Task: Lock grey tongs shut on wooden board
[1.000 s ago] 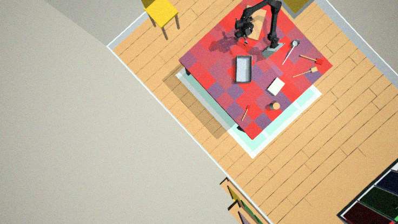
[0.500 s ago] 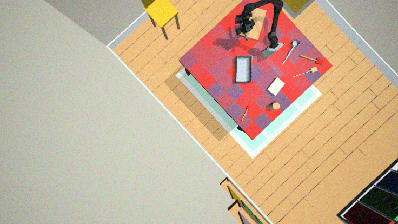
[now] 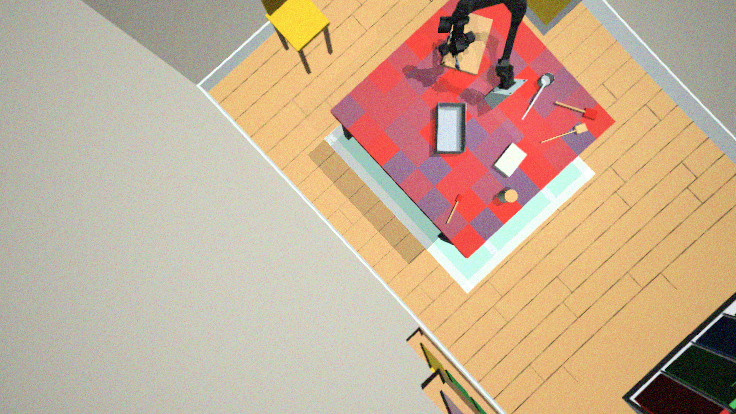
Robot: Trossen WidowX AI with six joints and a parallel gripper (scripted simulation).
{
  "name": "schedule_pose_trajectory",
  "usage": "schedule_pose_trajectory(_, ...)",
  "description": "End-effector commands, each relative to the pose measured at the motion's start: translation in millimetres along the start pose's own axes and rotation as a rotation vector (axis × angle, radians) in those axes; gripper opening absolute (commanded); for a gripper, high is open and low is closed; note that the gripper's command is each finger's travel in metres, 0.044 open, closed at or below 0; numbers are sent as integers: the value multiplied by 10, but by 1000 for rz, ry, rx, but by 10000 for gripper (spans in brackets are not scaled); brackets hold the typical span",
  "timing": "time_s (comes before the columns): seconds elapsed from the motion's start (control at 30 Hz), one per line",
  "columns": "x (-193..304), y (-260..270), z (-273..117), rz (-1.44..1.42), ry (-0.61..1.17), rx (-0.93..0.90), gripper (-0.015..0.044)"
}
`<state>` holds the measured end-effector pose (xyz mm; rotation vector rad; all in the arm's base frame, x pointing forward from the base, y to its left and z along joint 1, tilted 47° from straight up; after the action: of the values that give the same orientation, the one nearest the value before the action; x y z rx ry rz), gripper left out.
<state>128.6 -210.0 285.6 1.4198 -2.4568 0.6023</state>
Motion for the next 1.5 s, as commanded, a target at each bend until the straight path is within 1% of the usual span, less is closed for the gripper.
schedule_pose_trajectory(0.0, 103, 94, 2, 30, -18, 8, -150)
schedule_pose_trajectory(0.77, 559, 579, -73, 179, -44, 85, -150)
schedule_pose_trajectory(1.47, 842, 1030, -260, 277, 25, 180, -150)
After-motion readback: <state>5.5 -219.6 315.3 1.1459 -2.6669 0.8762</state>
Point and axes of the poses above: the point midway between the two fingers, 35 mm back from their tips, its own z axis out along the fingers, its own y axis across the jaws, x = y × z, the point moved 2 cm from there along -z, back along the fingers, and after that the axes turned 10 degrees about z, right-handed, at the moved point
